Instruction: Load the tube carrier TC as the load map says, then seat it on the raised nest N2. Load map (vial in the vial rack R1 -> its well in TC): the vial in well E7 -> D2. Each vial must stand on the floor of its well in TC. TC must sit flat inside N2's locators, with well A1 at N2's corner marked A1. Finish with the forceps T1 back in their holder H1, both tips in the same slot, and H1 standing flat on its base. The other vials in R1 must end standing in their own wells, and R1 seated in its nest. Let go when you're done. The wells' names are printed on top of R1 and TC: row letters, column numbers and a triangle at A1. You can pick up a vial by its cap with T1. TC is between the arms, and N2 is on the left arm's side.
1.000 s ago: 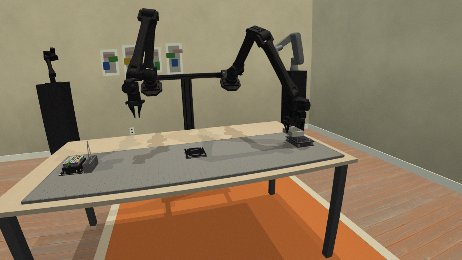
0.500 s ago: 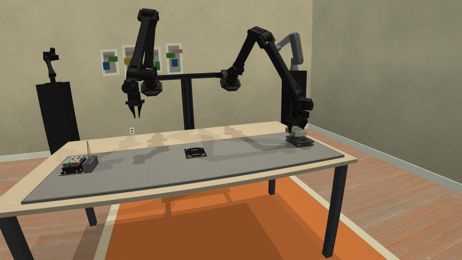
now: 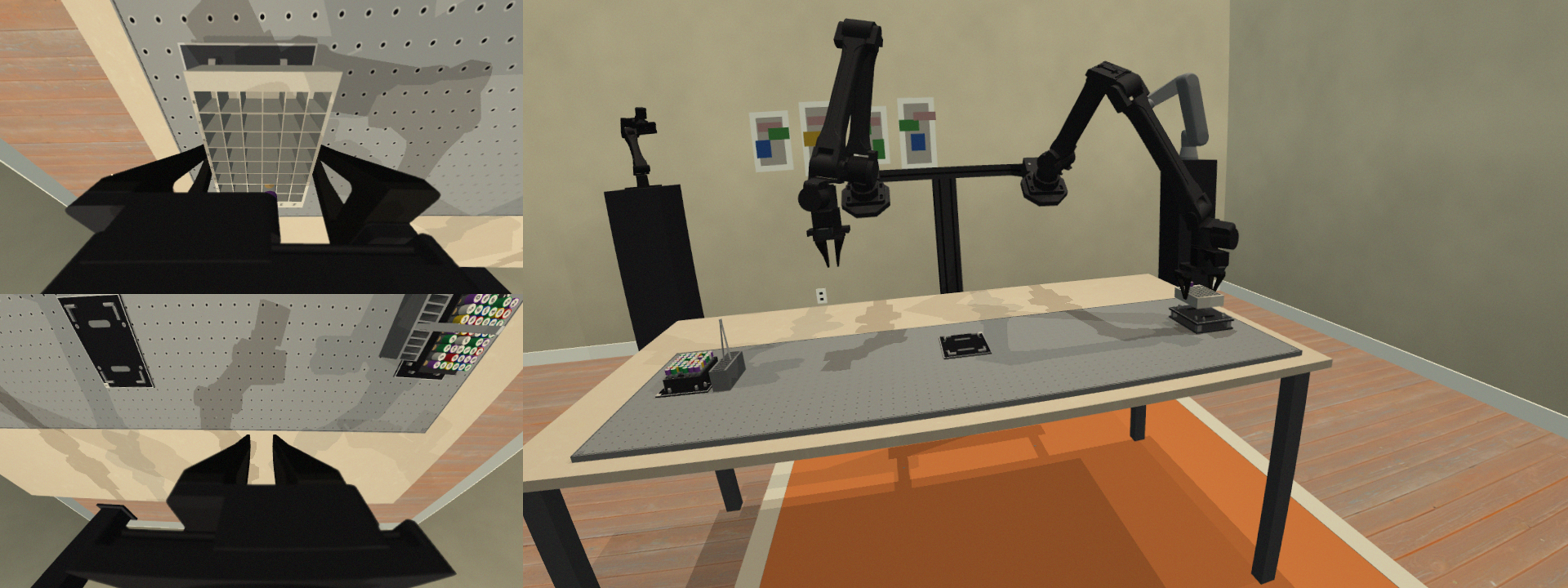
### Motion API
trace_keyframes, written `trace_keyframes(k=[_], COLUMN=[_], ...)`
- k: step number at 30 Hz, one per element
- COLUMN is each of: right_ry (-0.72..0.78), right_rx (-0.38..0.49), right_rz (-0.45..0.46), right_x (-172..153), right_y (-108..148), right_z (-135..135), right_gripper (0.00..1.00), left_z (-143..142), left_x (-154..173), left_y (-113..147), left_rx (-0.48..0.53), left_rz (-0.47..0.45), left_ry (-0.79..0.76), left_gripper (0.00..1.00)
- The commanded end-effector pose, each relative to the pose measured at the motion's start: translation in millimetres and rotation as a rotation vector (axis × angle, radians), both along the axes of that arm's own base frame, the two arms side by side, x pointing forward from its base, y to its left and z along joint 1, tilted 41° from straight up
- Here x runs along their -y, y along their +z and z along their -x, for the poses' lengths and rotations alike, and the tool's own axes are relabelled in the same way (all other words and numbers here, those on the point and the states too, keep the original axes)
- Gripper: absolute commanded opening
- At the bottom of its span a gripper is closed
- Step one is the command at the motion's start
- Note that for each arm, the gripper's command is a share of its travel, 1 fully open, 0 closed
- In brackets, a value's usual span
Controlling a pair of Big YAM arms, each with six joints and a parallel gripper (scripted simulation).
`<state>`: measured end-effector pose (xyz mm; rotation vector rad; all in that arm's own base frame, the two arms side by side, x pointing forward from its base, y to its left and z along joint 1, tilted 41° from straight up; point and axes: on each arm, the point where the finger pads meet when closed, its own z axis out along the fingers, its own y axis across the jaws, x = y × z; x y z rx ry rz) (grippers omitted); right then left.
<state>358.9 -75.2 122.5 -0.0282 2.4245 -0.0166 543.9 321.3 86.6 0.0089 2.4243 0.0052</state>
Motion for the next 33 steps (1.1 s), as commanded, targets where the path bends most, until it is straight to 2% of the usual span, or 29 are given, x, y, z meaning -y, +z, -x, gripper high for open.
trace_keyframes(k=[1, 9, 10, 12, 16, 23, 26, 27, 33], right_ry=[-0.008, -0.008, -0.008, -0.008, -0.008, -0.008, -0.008, -0.008, -0.008], right_rx=[0.016, 0.016, 0.016, 0.016, 0.016, 0.016, 0.016, 0.016, 0.016], right_rz=[0.0, 0.0, 0.0, 0.0, 0.0, 0.0, 0.0, 0.0, 0.0], right_x=[2, 2, 2, 2, 2, 2, 2, 2, 2], right_y=[8, 8, 8, 8, 8, 8, 8, 8, 8], right_z=[-4, -4, -4, -4, -4, -4, -4, -4, -4], right_gripper=[0.24, 0.24, 0.24, 0.24, 0.24, 0.24, 0.24, 0.24, 0.24], left_z=[2, 2, -5, 0, 2, -2, -4, -7, -4], left_x=[-22, -33, -24, -34, -41, -17, -16, -25, -14], left_y=[2, 2, 14, 2, 2, 16, 18, 28, 18], left_rx=[0.001, 0.002, 0.016, 0.002, 0.003, 0.025, 0.028, 0.045, 0.03], left_rz=[-0.013, -0.013, -0.025, -0.013, -0.016, -0.034, -0.035, -0.047, -0.028], left_ry=[0.009, 0.009, -0.01, 0.004, 0.01, -0.015, -0.017, -0.007, -0.006], left_gripper=[0.0, 0.0, 0.0, 0.0, 0.0, 0.0, 0.0, 0.0, 0.0])
